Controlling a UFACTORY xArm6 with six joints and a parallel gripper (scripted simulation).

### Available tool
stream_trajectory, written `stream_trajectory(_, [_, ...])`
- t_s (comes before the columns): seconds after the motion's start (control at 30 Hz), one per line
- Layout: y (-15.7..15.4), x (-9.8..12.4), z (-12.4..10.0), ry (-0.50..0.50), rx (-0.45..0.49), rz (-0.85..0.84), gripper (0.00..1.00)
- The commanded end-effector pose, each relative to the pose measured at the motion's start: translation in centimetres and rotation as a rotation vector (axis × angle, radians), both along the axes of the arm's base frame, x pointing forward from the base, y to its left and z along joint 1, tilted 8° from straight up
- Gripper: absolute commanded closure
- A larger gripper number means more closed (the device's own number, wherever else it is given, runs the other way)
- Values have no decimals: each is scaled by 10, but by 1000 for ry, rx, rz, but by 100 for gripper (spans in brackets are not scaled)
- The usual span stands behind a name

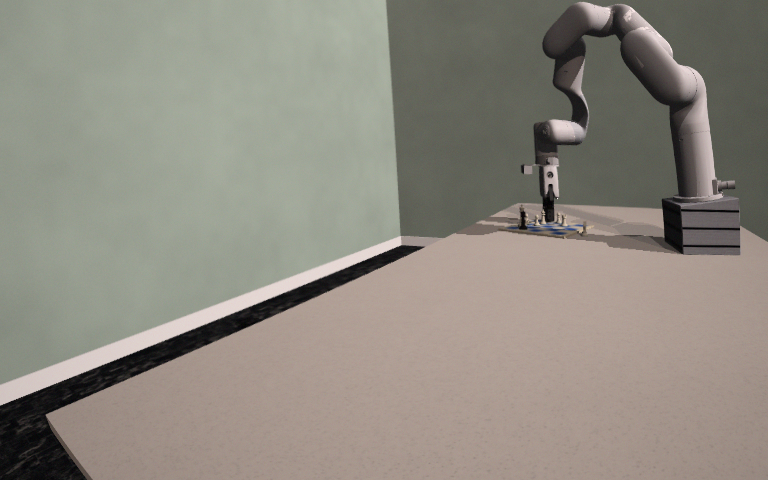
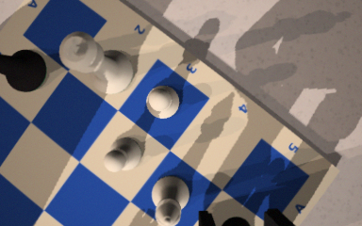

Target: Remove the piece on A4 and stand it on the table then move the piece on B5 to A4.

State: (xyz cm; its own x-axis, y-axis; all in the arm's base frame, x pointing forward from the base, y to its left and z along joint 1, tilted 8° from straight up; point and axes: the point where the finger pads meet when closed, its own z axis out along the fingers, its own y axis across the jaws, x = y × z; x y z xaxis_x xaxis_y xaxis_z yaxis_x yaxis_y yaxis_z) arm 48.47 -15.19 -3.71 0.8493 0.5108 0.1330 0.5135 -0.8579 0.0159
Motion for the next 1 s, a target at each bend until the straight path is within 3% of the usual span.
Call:
stream_trajectory(0.0, [-1,1,2,-4,-1,0,65])
stream_trajectory(0.5, [-1,1,2,-4,-1,0,65])
stream_trajectory(0.53, [-1,1,2,-4,-1,0,100])
stream_trajectory(0.97, [-1,1,2,-4,-1,0,100])
